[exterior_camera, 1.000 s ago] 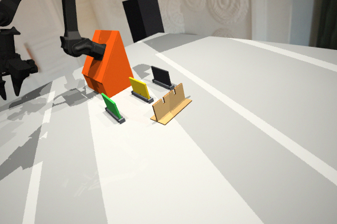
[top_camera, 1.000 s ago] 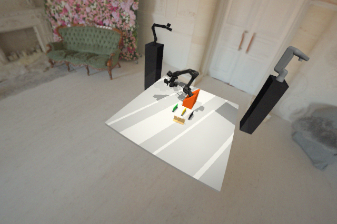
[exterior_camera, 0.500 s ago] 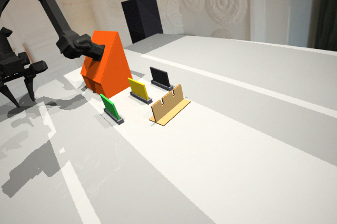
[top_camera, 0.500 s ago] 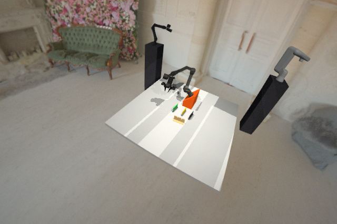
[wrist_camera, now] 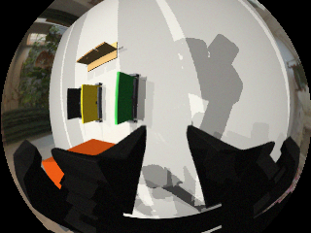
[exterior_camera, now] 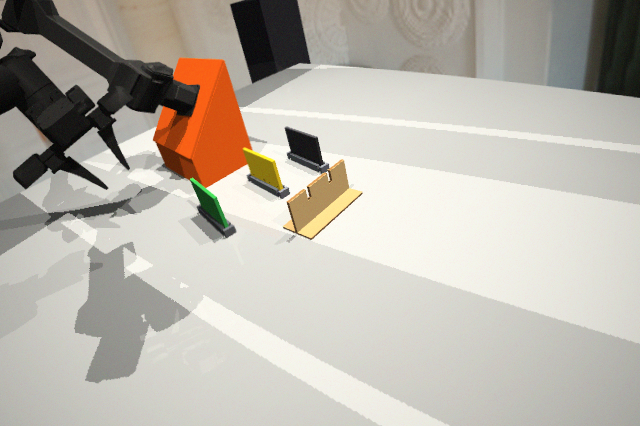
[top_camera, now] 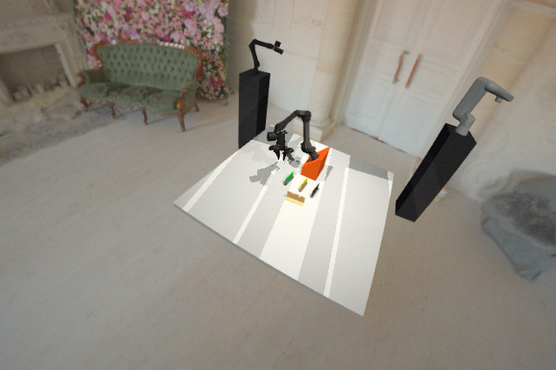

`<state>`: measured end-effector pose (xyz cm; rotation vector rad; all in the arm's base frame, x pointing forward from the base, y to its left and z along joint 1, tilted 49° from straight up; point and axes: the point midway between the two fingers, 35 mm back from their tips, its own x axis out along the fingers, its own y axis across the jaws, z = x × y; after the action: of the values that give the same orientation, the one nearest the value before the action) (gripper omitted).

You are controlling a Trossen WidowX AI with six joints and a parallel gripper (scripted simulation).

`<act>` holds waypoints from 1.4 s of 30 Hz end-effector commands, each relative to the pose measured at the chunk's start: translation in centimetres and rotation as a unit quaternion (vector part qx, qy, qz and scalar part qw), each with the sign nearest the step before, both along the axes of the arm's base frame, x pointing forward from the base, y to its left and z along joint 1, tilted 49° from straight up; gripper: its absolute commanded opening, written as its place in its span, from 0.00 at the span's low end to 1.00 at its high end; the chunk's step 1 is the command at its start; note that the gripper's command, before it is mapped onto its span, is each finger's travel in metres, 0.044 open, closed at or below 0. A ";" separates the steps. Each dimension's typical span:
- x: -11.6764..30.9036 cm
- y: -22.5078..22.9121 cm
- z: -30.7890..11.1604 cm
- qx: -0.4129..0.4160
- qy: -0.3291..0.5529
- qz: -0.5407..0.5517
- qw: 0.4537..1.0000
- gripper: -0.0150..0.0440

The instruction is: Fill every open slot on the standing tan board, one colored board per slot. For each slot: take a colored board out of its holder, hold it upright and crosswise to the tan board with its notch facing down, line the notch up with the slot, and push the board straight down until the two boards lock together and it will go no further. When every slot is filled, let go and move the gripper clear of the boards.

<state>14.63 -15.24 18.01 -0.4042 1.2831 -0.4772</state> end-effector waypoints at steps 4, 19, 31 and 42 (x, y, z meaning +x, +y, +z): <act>1.6 3.9 -3.9 0.034 0.063 -0.062 0.995 0.58; 2.3 9.9 -6.6 -0.110 0.096 -0.109 0.983 0.58; 2.4 6.3 -10.0 -0.118 0.092 -0.107 0.983 0.58; 2.1 3.8 -11.9 -0.122 0.092 -0.108 0.982 0.58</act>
<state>16.82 -10.81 6.59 -0.5181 1.4601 -0.8002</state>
